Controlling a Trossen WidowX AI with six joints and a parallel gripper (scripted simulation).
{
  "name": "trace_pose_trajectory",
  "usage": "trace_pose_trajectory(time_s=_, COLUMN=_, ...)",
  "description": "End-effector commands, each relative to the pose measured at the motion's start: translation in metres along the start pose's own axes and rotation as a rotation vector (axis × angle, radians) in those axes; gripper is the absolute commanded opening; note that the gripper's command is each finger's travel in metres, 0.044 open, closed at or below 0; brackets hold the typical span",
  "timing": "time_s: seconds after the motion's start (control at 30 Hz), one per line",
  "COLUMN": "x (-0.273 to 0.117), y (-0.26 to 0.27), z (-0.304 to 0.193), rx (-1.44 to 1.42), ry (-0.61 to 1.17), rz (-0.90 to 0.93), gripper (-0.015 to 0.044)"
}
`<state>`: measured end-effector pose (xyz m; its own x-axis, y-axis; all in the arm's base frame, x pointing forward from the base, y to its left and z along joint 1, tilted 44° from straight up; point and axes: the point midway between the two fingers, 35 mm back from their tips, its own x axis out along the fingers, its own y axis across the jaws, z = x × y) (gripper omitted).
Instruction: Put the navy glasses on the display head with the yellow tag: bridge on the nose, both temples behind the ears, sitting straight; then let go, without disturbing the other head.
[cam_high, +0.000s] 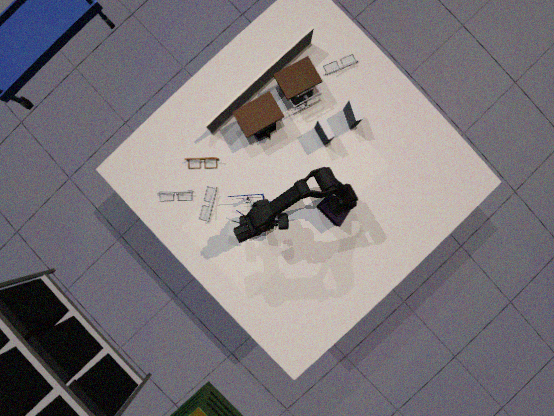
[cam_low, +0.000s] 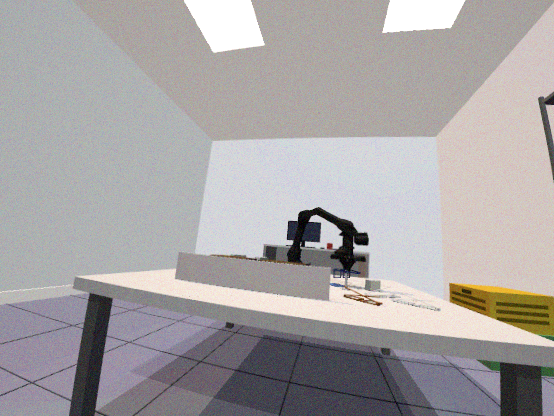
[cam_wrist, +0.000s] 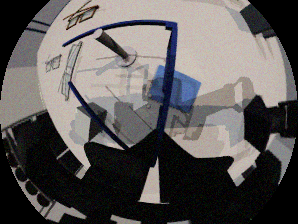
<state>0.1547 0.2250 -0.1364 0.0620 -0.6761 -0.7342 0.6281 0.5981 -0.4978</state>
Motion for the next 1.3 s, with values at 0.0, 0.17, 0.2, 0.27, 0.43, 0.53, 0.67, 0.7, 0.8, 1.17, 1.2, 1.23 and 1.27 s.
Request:
trace_pose_trajectory(time_s=0.0, x=0.0, y=0.0, z=0.0, rx=-0.001, ry=0.003, rz=0.0, gripper=0.0)
trace_pose_trajectory(time_s=0.17, x=0.0, y=0.0, z=0.002, rx=-0.001, ry=0.003, rz=0.0, gripper=0.0)
trace_pose_trajectory(time_s=0.2, x=0.0, y=0.0, z=0.003, rx=-0.001, ry=0.003, rz=0.0, gripper=0.0)
trace_pose_trajectory(time_s=0.27, x=0.0, y=0.0, z=0.005, rx=-0.001, ry=0.003, rz=0.0, gripper=0.0)
trace_pose_trajectory(time_s=0.43, x=0.0, y=0.0, z=0.008, rx=-0.001, ry=0.002, rz=0.0, gripper=0.0)
trace_pose_trajectory(time_s=0.53, x=-0.008, y=0.001, z=0.009, rx=-0.001, ry=0.003, rz=0.0, gripper=0.0)
trace_pose_trajectory(time_s=0.67, x=-0.028, y=0.002, z=0.01, rx=-0.001, ry=0.003, rz=0.0, gripper=0.0)
trace_pose_trajectory(time_s=0.7, x=-0.034, y=0.002, z=0.01, rx=-0.001, ry=0.003, rz=0.0, gripper=0.0)
trace_pose_trajectory(time_s=0.8, x=-0.051, y=0.001, z=0.011, rx=-0.002, ry=0.003, rz=0.0, gripper=0.0)
trace_pose_trajectory(time_s=1.17, x=-0.06, y=0.007, z=0.026, rx=-0.002, ry=0.004, rz=0.002, gripper=0.0)
trace_pose_trajectory(time_s=1.2, x=-0.061, y=0.009, z=0.032, rx=-0.001, ry=0.004, rz=0.002, gripper=0.0)
trace_pose_trajectory(time_s=1.23, x=-0.061, y=0.012, z=0.039, rx=-0.001, ry=0.003, rz=0.002, gripper=0.0)
trace_pose_trajectory(time_s=1.27, x=-0.061, y=0.014, z=0.046, rx=-0.001, ry=0.003, rz=0.002, gripper=0.0)
